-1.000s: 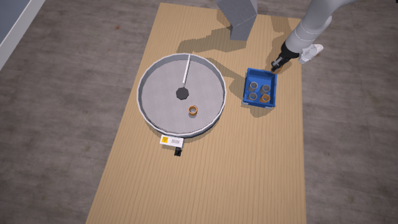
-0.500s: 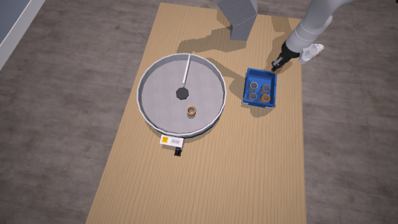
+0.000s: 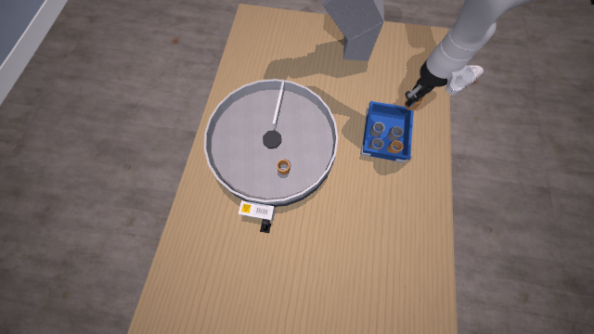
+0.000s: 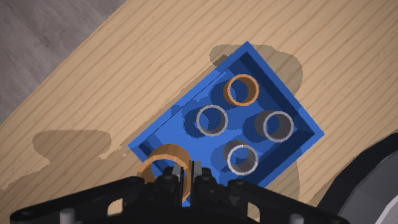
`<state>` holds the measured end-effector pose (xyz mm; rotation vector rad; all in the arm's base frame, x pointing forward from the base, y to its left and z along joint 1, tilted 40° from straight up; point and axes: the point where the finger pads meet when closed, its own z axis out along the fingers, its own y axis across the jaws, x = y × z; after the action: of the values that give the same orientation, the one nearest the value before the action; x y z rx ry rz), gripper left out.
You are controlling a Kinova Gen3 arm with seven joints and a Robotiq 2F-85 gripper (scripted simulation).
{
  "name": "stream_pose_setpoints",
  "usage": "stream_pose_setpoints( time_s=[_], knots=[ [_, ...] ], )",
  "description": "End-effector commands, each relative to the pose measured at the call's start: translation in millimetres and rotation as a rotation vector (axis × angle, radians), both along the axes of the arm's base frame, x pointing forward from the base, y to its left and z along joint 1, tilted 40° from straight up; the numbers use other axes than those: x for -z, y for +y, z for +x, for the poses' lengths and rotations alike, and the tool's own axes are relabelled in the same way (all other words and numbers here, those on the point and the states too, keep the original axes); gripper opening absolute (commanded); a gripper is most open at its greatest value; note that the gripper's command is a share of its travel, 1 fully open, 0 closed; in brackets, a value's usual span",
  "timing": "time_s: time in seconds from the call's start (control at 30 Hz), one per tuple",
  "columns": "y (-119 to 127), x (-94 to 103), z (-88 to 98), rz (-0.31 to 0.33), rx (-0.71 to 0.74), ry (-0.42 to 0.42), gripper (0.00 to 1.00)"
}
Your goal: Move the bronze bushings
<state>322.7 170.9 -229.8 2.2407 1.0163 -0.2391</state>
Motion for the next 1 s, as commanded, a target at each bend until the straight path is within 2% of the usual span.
stream_pose_setpoints(
  time_s=[0.0, 0.67, 0.97],
  knots=[
    [1, -0.4, 0.3, 0.002, -0.001, -0.001, 0.0],
    [-8, -8.4, 3.1, 0.002, -0.001, -0.001, 0.0],
    [-37, -32.9, 11.5, 0.002, -0.001, -0.001, 0.0]
  ],
)
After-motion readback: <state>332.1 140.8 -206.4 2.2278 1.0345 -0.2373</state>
